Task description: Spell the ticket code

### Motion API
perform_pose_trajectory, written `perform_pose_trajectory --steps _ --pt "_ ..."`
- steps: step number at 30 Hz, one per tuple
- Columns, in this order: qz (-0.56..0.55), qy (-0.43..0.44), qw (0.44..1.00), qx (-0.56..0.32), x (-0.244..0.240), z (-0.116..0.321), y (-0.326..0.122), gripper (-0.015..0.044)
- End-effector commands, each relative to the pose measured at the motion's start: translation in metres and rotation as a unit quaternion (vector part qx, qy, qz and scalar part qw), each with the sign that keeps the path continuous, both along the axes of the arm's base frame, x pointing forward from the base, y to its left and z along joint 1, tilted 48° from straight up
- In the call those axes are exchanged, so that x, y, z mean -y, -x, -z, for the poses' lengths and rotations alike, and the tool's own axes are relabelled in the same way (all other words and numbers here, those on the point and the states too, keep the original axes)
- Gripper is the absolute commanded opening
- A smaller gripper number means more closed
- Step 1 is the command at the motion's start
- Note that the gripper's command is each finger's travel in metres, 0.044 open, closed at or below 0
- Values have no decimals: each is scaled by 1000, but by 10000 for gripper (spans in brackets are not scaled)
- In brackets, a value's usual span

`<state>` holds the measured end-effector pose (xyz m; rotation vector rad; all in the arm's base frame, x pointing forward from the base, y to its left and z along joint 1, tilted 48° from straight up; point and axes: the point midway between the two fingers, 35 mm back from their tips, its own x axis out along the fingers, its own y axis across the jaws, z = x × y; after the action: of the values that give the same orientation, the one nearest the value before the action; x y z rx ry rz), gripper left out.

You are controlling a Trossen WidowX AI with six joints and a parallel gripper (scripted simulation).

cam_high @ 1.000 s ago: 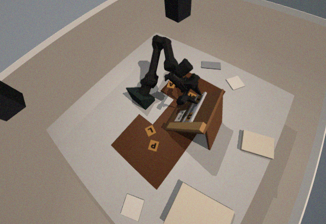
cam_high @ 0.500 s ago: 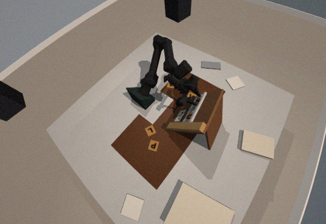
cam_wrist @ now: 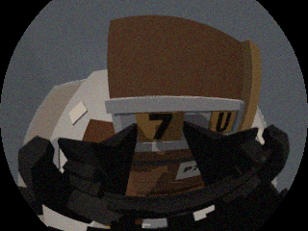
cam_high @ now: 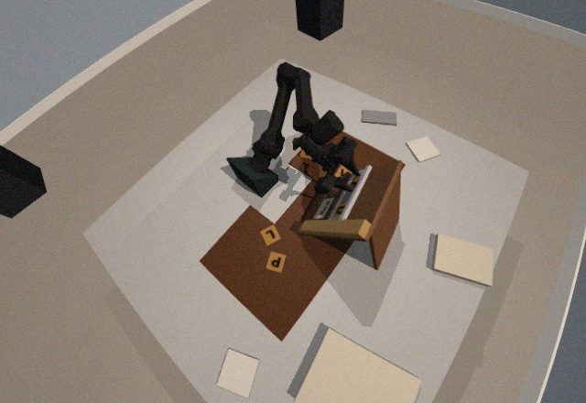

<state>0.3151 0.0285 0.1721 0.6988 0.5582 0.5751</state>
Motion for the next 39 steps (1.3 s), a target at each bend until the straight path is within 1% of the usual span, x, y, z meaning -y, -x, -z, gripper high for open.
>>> perform_pose_trajectory --steps 1,39 --pt "-1 0 1000 0 2 3 0 0" --pt "-1 0 1000 0 15 18 -7 0"
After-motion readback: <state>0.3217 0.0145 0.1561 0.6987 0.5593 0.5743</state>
